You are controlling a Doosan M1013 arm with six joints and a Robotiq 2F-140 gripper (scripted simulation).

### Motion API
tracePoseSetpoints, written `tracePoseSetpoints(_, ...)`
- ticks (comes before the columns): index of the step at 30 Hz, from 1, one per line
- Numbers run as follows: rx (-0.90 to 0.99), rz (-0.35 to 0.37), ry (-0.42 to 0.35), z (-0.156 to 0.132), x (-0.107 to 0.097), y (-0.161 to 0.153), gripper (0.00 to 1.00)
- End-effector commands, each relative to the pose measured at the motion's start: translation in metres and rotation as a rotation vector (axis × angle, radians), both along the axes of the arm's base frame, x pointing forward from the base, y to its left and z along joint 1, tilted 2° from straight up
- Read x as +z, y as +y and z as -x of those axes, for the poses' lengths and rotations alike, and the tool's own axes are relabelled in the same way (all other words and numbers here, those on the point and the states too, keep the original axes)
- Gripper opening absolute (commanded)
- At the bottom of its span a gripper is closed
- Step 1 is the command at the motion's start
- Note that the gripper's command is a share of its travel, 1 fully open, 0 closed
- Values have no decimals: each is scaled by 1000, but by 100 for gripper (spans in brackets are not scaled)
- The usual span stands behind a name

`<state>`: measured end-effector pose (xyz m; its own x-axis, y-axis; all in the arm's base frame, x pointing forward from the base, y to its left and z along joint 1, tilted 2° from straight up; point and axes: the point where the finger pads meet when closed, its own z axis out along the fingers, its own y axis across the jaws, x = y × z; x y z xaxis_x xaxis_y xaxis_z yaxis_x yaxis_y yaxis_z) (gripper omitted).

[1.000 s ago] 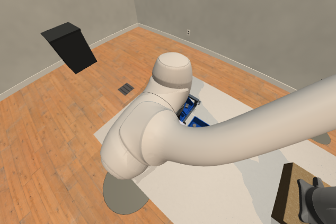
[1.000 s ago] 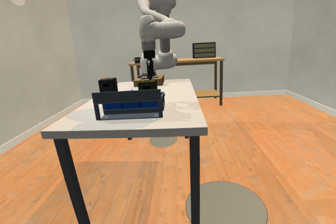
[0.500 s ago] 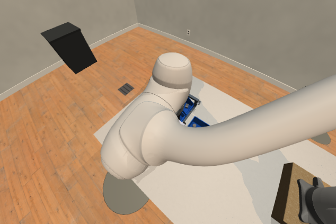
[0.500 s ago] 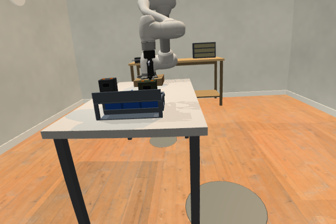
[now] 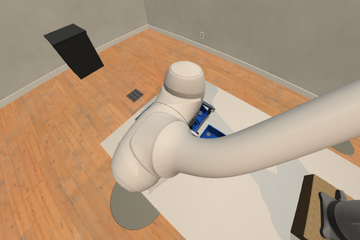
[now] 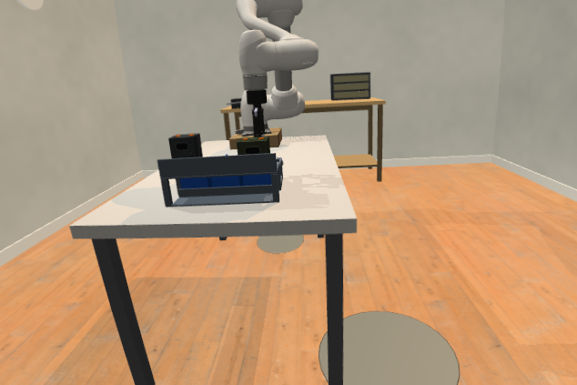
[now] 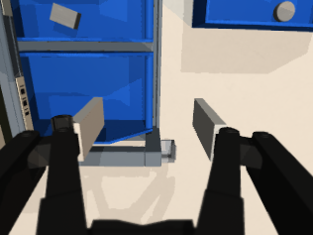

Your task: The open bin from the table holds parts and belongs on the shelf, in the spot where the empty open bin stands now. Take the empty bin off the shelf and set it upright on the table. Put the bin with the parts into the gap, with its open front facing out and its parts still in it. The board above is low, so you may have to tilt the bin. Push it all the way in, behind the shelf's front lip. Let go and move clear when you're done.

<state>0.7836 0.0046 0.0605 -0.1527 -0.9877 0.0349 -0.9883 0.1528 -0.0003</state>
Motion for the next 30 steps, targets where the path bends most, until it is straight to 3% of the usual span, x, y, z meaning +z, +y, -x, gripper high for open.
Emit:
tracePoseSetpoints(1, 0, 0, 0, 0, -7, 0, 62)
tracePoseSetpoints(30, 0, 0, 0, 0, -50, -2, 62)
